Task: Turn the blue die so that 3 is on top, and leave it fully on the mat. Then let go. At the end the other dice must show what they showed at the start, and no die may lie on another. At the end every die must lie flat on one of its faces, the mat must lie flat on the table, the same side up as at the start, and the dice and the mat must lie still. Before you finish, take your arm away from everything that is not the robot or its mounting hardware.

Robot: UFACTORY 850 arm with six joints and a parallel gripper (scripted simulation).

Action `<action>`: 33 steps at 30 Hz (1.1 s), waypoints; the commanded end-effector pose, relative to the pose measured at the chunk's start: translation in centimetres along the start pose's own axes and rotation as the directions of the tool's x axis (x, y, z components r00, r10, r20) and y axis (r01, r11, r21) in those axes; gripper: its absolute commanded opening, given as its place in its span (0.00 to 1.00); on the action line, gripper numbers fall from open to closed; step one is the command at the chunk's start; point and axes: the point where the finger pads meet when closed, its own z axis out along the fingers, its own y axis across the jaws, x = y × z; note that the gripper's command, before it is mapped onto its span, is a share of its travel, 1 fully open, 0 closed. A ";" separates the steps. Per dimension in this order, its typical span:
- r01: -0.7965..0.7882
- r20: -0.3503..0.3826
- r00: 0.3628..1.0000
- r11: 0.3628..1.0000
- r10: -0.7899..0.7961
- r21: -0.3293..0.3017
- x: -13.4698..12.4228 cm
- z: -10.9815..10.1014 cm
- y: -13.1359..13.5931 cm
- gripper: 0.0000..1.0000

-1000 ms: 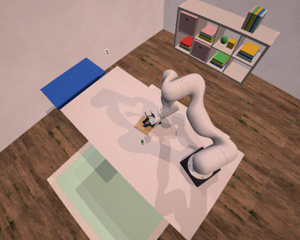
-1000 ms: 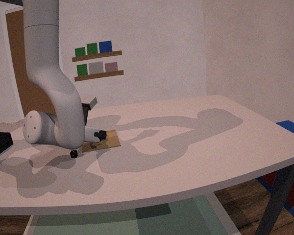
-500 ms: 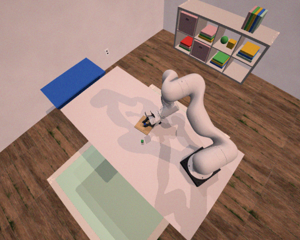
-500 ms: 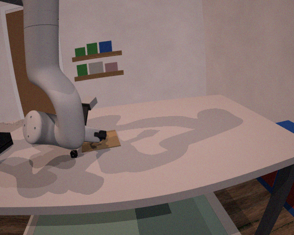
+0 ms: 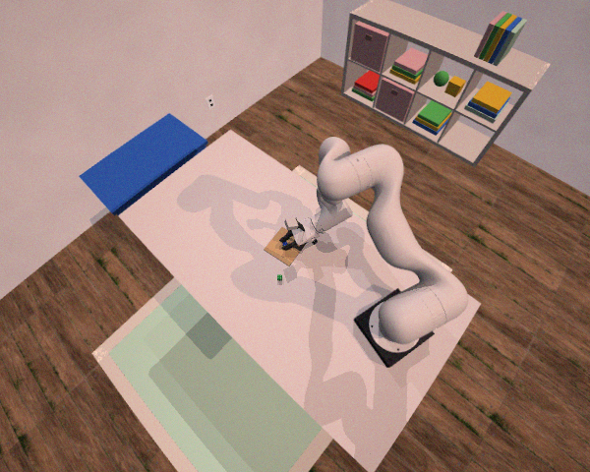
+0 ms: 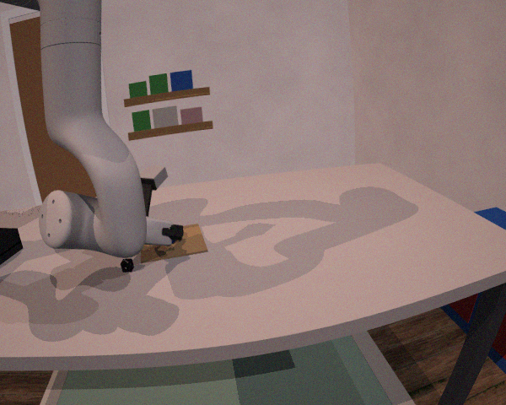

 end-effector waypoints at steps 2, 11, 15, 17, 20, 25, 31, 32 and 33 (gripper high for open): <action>0.001 -0.001 1.000 1.000 -0.001 -0.001 0.1 0.0 0.1 0.36; 0.001 -0.001 1.000 1.000 -0.001 -0.001 0.1 -0.6 0.1 0.36; 0.001 -0.001 1.000 1.000 -0.001 -0.001 0.1 -1.8 0.1 0.36; 0.001 -0.001 1.000 1.000 -0.001 -0.001 0.1 -2.6 0.1 0.36; 0.001 -0.001 1.000 1.000 -0.001 -0.001 0.1 -3.7 0.1 0.36; 0.001 -0.001 1.000 1.000 -0.001 -0.001 0.1 -4.5 0.1 0.36; 0.001 -0.001 1.000 1.000 -0.001 -0.001 0.1 -5.0 0.1 0.36; 0.001 -0.001 1.000 1.000 -0.001 -0.001 0.1 -5.0 0.1 0.36; 0.001 -0.001 1.000 1.000 -0.001 -0.001 0.1 -5.0 0.1 0.36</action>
